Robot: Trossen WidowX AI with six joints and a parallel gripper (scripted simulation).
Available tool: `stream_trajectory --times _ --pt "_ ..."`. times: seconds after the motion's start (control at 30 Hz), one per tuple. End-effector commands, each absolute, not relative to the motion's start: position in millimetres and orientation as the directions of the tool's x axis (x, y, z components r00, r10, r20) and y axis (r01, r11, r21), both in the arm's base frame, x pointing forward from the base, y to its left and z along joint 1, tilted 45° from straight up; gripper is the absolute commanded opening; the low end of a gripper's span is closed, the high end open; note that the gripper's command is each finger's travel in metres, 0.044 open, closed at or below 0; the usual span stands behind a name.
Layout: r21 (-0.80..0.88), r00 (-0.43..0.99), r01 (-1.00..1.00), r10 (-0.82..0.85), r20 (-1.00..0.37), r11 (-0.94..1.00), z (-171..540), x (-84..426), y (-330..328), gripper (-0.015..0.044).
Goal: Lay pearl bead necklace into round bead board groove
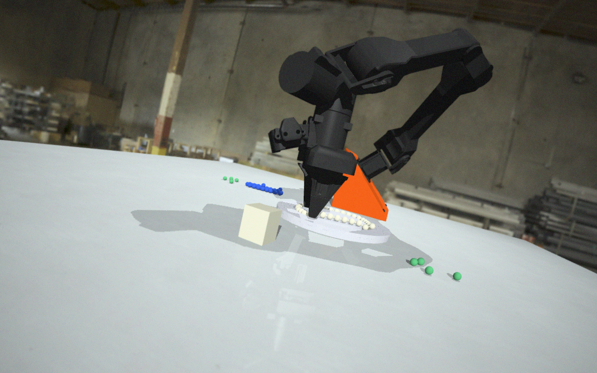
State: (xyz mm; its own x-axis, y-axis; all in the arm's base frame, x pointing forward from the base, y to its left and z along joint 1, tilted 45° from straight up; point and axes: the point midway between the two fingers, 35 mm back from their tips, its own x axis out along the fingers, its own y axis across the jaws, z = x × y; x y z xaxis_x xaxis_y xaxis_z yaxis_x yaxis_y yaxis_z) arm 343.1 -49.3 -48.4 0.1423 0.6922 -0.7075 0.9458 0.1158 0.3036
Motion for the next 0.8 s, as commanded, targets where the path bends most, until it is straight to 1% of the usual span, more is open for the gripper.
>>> stream_trajectory --times 0.0,0.63,0.77 --pt "0.305 0.144 0.945 0.692 -0.707 0.115 -47.5 343.0 -50.3 0.044" --pt "0.307 0.148 0.945 0.693 -0.706 0.112 -45.3 342.5 -52.6 0.044" --pt "0.343 0.147 0.927 0.693 -0.706 0.153 -30.7 338.3 -59.9 0.0335"
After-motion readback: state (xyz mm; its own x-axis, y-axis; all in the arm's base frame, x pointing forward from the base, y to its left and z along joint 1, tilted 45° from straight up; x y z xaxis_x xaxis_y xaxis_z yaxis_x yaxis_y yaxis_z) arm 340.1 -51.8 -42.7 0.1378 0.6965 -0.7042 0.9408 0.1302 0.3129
